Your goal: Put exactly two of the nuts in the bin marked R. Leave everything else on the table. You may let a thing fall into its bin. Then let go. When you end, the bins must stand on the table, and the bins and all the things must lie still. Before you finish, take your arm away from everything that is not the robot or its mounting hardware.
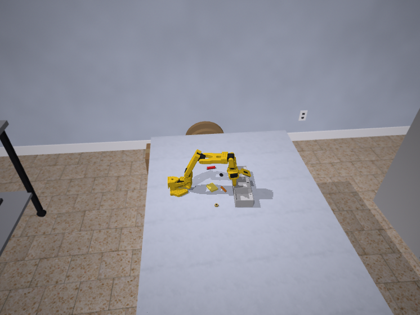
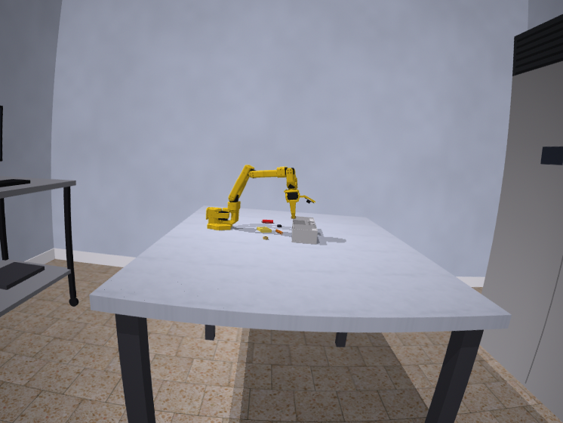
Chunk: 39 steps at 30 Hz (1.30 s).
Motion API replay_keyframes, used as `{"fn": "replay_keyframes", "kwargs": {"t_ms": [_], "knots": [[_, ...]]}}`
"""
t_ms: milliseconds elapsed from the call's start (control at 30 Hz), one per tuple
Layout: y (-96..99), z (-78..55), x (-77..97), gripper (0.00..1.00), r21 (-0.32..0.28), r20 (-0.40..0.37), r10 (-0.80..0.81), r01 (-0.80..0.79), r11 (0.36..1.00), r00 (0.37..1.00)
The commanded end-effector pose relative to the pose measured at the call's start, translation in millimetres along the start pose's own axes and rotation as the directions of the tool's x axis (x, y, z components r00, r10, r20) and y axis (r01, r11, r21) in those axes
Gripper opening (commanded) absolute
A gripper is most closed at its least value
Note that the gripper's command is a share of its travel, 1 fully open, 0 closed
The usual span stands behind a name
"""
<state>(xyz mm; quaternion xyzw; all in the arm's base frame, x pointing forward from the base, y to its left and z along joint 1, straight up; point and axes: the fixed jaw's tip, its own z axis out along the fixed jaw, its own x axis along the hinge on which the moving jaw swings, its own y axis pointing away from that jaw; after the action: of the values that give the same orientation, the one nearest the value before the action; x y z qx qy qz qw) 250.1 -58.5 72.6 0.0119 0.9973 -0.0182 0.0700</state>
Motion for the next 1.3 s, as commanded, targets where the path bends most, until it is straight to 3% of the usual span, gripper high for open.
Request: {"fn": "replay_keyframes", "kwargs": {"t_ms": [0, 633, 1267], "knots": [[-5.7, -9.4, -9.3, 0.0, 0.013, 0.058, 0.038, -0.039, 0.999, 0.998], [-39.8, -4.5, -37.9, 0.0, 0.017, 0.179, 0.299, -0.306, 0.952, 0.938], [-42.2, -4.0, -39.2, 0.0, 0.016, 0.187, 0.315, -0.324, 0.946, 0.93]]}}
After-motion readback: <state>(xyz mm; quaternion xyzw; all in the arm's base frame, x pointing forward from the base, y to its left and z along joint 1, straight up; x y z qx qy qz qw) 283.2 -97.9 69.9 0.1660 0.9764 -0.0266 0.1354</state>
